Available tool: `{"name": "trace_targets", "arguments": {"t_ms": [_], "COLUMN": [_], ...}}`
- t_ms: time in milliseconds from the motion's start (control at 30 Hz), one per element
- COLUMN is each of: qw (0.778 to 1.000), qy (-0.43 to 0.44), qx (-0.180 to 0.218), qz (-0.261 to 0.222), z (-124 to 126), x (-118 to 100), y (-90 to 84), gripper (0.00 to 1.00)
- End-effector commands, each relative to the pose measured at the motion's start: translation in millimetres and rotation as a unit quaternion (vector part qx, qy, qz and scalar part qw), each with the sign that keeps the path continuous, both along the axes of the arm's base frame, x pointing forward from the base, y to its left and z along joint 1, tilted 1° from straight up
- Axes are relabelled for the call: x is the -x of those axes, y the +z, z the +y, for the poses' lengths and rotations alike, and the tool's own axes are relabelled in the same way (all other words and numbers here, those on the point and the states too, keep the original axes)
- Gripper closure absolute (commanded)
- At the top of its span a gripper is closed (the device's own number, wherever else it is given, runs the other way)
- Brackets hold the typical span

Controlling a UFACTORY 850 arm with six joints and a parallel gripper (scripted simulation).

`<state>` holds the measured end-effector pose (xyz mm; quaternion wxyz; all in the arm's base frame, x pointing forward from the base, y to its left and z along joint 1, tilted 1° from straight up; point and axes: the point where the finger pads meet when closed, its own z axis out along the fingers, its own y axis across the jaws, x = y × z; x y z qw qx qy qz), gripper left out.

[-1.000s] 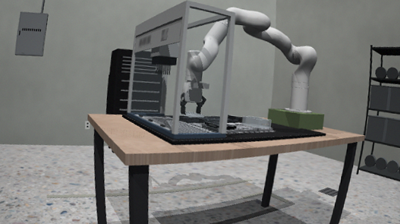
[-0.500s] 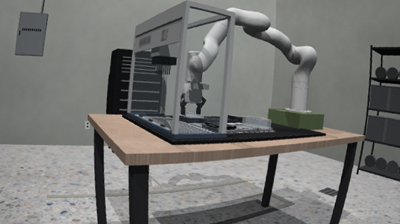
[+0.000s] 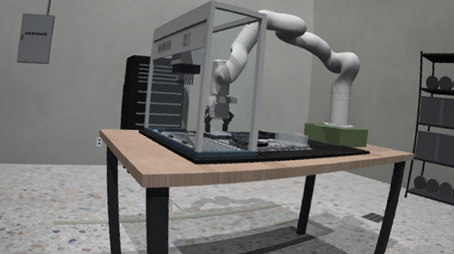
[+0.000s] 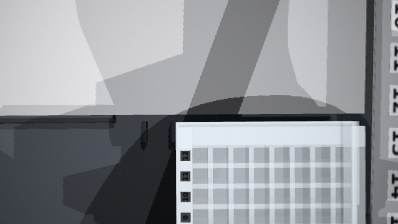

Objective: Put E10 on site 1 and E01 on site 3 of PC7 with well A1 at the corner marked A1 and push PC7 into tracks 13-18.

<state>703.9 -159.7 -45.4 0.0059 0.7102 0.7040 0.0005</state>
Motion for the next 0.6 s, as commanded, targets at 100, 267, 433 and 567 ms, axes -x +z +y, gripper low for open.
{"name": "trace_targets", "arguments": {"t_ms": [100,267,433,567], "qw": [1.0,1.0,1.0,1.0], "qy": [0.0,0.0,0.0,0.0], "qx": [0.0,0.0,0.0,0.0], "qz": [-0.001,-0.001,-0.001,-0.001], "z": [-0.2,-0.2,-0.2,-0.2], "x": [-1.1,-1.1,-1.1,-1.1], "y": [0.0,0.0,0.0,-0.7], "gripper": [1.0,1.0,1.0,0.0]}}
